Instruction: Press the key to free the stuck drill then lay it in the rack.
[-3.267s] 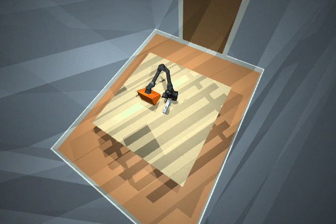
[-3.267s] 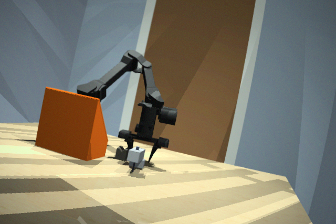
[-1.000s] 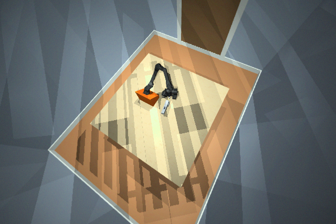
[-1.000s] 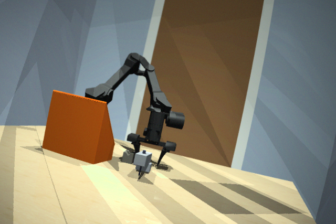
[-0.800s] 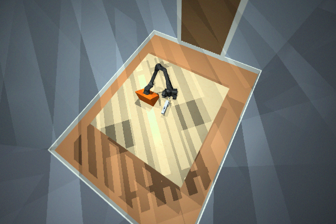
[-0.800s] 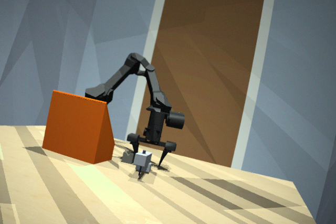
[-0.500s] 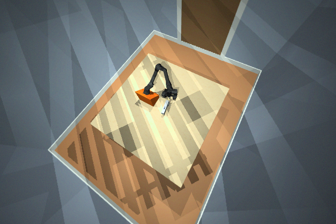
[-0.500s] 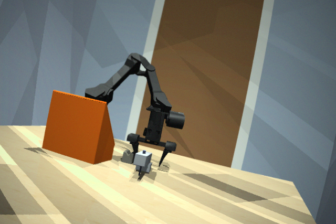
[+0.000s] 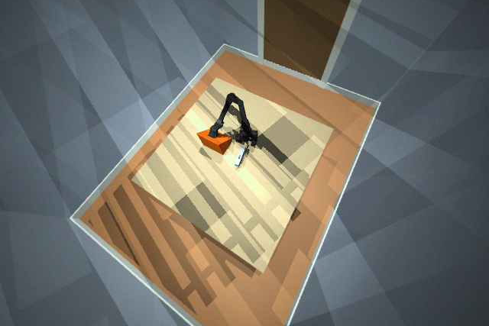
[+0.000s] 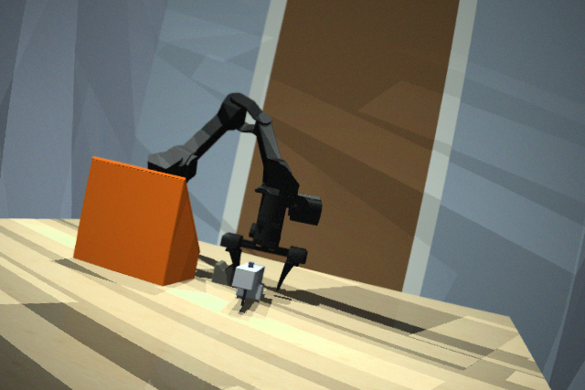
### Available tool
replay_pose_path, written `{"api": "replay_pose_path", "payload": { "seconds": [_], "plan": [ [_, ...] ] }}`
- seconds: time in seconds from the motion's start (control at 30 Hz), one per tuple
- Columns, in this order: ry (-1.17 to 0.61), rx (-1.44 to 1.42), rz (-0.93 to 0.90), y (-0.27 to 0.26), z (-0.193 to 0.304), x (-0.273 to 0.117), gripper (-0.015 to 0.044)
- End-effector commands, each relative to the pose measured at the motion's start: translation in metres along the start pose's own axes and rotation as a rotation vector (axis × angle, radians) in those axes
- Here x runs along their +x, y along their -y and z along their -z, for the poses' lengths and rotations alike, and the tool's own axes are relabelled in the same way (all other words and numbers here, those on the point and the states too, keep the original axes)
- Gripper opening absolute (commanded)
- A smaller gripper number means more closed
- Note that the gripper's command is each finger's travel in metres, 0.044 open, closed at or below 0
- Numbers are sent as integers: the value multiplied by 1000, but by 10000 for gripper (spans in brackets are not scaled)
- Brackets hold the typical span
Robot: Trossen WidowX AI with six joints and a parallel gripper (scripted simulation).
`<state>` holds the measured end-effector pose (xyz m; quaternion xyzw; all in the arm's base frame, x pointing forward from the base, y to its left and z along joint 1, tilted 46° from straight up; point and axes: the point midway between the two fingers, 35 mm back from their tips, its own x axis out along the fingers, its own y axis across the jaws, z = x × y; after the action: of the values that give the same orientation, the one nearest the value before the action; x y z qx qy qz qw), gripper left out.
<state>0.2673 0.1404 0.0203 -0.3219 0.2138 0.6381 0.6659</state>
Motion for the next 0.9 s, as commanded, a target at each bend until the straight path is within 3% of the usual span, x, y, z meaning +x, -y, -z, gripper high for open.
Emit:
{"api": "replay_pose_path", "payload": {
  "seconds": [0.0, 0.47, 0.87],
  "plan": [
    [3, -1, -6, -1, 2, 2, 440],
    [3, 0, -6, -3, 6, 4, 440],
    [-1, 1, -1, -1, 4, 3, 125]
  ]
}}
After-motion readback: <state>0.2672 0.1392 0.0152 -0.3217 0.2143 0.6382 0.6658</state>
